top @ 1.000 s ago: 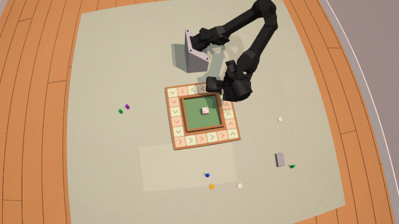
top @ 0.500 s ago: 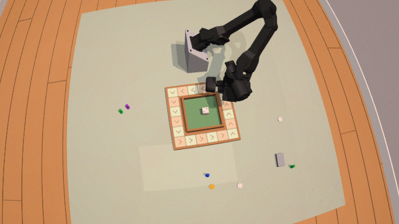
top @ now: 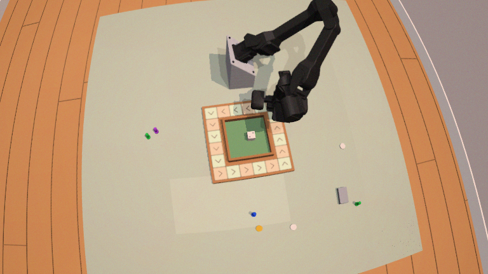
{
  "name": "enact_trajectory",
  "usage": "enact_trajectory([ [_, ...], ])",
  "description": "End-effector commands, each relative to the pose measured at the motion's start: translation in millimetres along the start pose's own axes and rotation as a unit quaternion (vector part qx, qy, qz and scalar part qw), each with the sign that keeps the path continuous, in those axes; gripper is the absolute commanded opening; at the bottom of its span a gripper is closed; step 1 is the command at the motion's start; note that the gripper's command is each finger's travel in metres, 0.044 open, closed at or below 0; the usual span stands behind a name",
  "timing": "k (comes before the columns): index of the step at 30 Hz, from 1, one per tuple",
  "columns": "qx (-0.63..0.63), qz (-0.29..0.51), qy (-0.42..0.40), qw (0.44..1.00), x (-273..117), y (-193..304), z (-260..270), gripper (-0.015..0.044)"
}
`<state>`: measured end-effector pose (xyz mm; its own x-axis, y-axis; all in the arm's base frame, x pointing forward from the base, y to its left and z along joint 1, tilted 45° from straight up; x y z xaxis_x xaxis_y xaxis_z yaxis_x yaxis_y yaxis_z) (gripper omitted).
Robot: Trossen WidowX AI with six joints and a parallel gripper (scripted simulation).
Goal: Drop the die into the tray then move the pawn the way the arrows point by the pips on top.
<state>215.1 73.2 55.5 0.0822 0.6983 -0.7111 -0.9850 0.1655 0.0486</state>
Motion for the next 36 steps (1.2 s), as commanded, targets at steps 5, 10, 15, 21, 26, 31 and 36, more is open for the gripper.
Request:
enact_trajectory([
  [5, -0.005, -0.004, 0.005, 1.0, -44.3, -3.6, 0.2, 0.0],
  [10, -0.004, -0.003, 0.001, 1.0, -71.0, 0.3, 2.4, 0.0],
  [15, -0.005, -0.003, -0.005, 1.0, -94.2, 6.1, 6.0, 0.0],
  [21, -0.005, -0.003, -0.006, 1.0, -92.7, 6.9, 4.4, 0.0],
  [26, -0.005, -0.003, -0.006, 1.0, -75.5, 11.7, -8.3, 0.0],
  [31, -0.005, -0.003, -0.006, 1.0, -58.0, 18.6, -20.8, 0.0],
  [36, -0.005, -0.003, -0.006, 1.0, -41.1, 27.5, -32.3, 0.0],
])
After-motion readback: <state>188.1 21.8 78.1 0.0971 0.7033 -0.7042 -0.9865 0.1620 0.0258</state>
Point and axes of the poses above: the point midway between the two fingers, 35 mm back from their tips, its own x axis out along the fingers, its own z axis across the jaws, y = z × x, the point moved 2 cm from there along -x, back along the fingers, and after that the axes turned 8 degrees about -x, right-handed, at the moved point
